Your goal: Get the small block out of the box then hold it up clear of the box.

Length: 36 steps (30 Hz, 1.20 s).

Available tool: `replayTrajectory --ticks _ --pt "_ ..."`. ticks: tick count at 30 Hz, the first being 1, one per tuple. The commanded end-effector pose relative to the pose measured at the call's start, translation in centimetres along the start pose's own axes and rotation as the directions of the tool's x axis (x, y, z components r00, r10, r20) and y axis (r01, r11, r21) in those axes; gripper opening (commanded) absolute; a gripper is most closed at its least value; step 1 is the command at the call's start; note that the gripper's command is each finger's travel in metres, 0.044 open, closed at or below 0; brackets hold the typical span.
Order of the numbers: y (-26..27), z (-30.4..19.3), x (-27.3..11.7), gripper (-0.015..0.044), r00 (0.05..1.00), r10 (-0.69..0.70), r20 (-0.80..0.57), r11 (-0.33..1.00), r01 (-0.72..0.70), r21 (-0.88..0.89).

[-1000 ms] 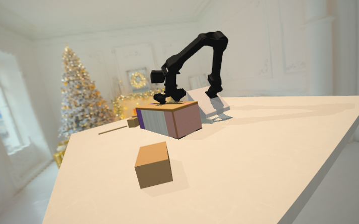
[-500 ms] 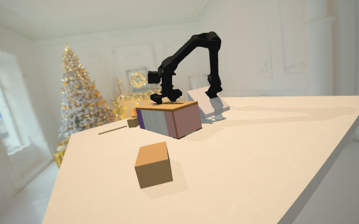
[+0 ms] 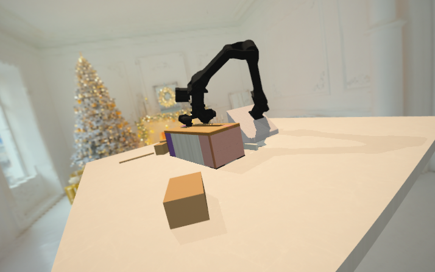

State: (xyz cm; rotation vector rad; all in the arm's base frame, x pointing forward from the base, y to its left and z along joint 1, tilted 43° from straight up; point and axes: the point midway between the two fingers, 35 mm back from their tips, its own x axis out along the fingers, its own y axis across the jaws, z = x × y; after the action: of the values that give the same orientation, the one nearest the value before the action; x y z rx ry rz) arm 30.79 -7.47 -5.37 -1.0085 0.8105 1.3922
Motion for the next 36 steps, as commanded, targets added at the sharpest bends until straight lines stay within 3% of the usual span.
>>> replayTrajectory --ticks 1,4,10,15,16,20,24,28,32,36 --pt "0.0 -0.9 0.4 0.04 1.0 0.003 -0.003 1.0 -0.003 0.0" --pt "0.0 -1.2 -0.4 0.04 1.0 0.003 -0.004 1.0 -0.003 0.0" --pt "0.0 -2.6 -5.6 0.04 1.0 0.001 -0.003 1.0 -0.001 0.001" --pt "-0.2 -2.8 -5.6 0.04 1.0 -0.01 -0.005 1.0 0.01 0.009" --pt "-0.1 -2.8 -5.6 0.0374 1.0 -0.011 -0.004 1.0 0.011 0.027" --pt "0.4 -3.6 -5.4 0.0285 0.999 -0.03 0.024 0.924 0.019 0.383" --pt "1.0 -4.4 -5.2 0.0285 0.997 -0.056 0.058 0.674 -0.005 0.739" --pt "1.4 -5.1 -5.0 0.0285 0.992 -0.085 0.092 0.301 -0.062 0.952" --pt "1.8 -5.7 -4.9 0.0285 0.985 -0.117 0.125 -0.122 -0.14 0.983" --pt "2.2 -6.2 -4.8 0.0285 0.976 -0.151 0.158 -0.517 -0.215 0.829"
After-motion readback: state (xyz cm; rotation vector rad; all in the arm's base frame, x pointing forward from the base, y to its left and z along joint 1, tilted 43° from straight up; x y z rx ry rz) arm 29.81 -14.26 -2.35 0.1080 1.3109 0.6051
